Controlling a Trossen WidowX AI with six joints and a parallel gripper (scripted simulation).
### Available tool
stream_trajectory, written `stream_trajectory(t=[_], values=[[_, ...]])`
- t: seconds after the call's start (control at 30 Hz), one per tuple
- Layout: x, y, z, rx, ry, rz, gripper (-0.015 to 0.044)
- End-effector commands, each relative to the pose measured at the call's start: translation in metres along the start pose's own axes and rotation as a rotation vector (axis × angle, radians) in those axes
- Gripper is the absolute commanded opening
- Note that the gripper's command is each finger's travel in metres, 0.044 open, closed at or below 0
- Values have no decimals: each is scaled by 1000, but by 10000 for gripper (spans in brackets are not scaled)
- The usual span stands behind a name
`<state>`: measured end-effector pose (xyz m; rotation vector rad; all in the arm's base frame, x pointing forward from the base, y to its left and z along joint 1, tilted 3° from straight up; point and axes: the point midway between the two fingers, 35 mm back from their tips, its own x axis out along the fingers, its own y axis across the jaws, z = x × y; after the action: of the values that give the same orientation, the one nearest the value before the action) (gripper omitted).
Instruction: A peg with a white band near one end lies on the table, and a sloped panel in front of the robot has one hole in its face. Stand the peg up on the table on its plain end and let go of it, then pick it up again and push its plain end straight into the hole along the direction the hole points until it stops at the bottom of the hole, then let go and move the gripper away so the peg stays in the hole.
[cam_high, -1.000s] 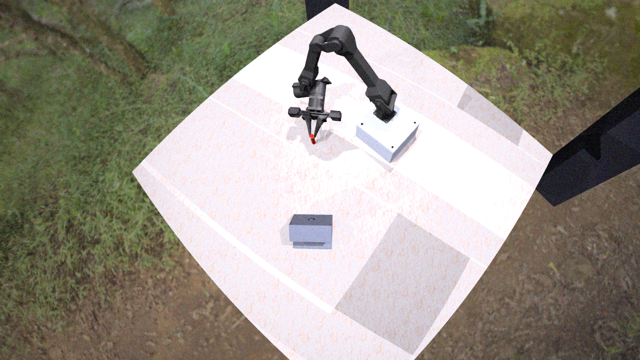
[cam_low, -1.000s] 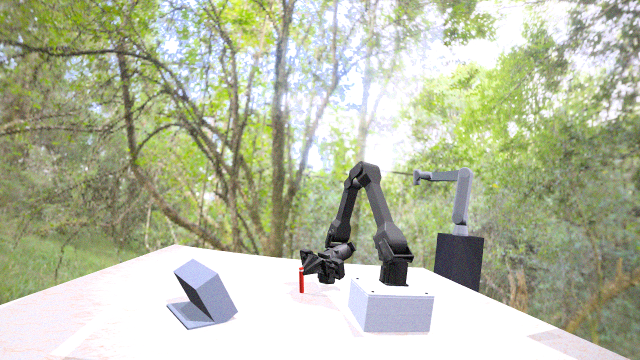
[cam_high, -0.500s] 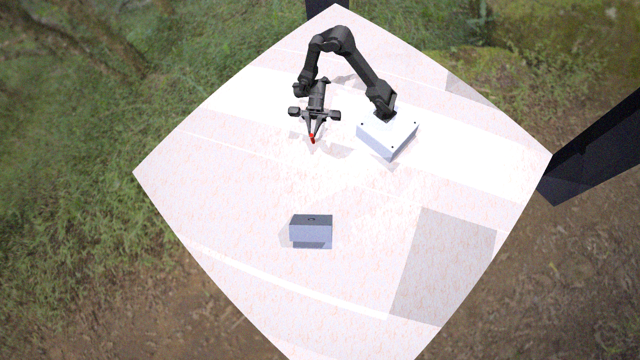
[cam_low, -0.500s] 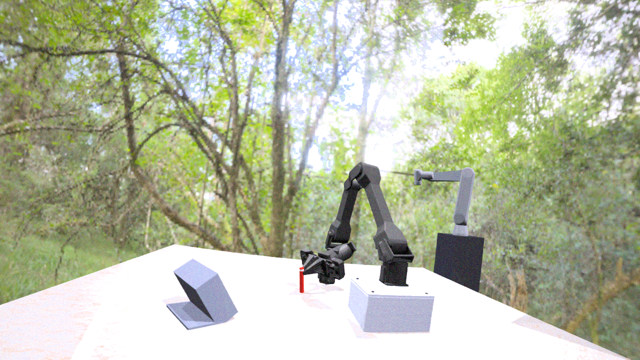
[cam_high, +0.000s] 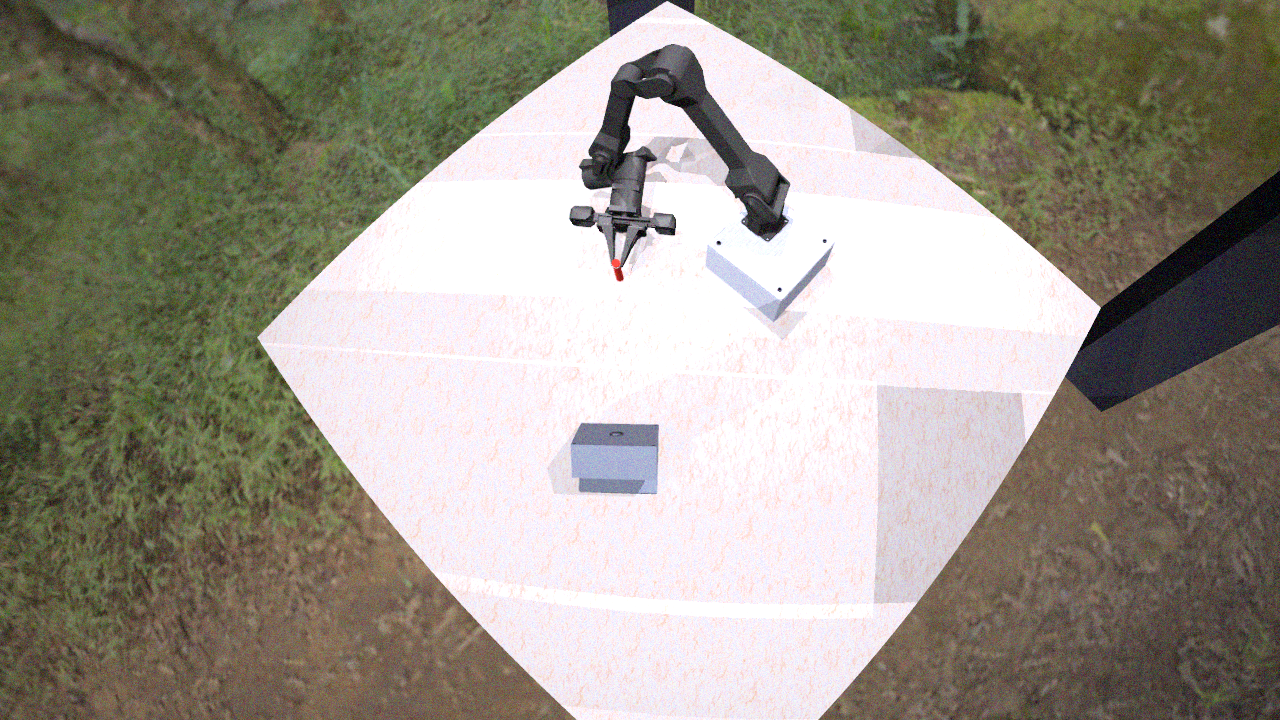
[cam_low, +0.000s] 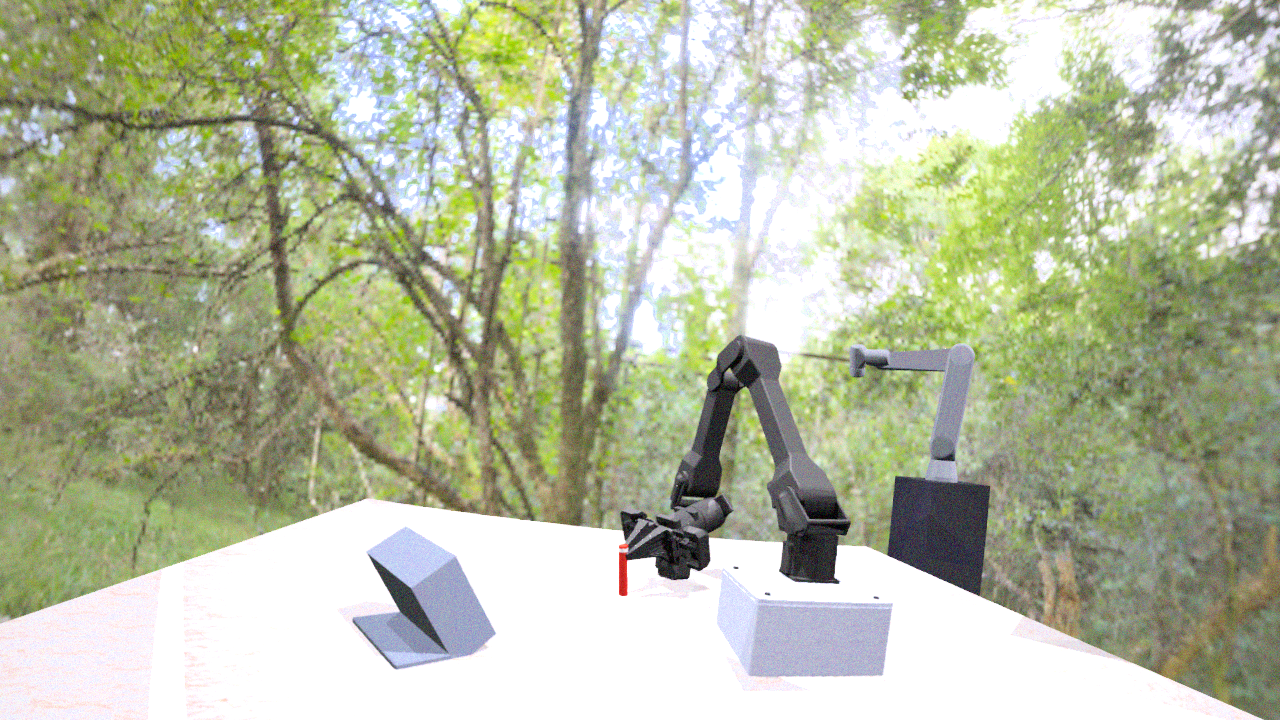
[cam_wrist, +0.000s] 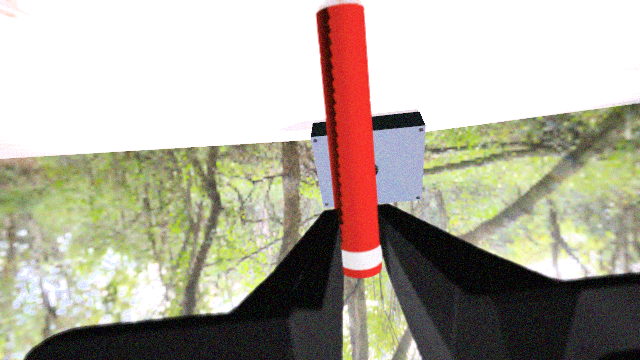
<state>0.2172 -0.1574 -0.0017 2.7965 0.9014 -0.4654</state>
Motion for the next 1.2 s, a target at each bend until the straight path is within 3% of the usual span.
stream_trajectory(t=[0.0, 1.17], values=[[-1, 0, 3, 0, 0, 0, 51], [-5, 4, 5, 12, 20, 8, 51]])
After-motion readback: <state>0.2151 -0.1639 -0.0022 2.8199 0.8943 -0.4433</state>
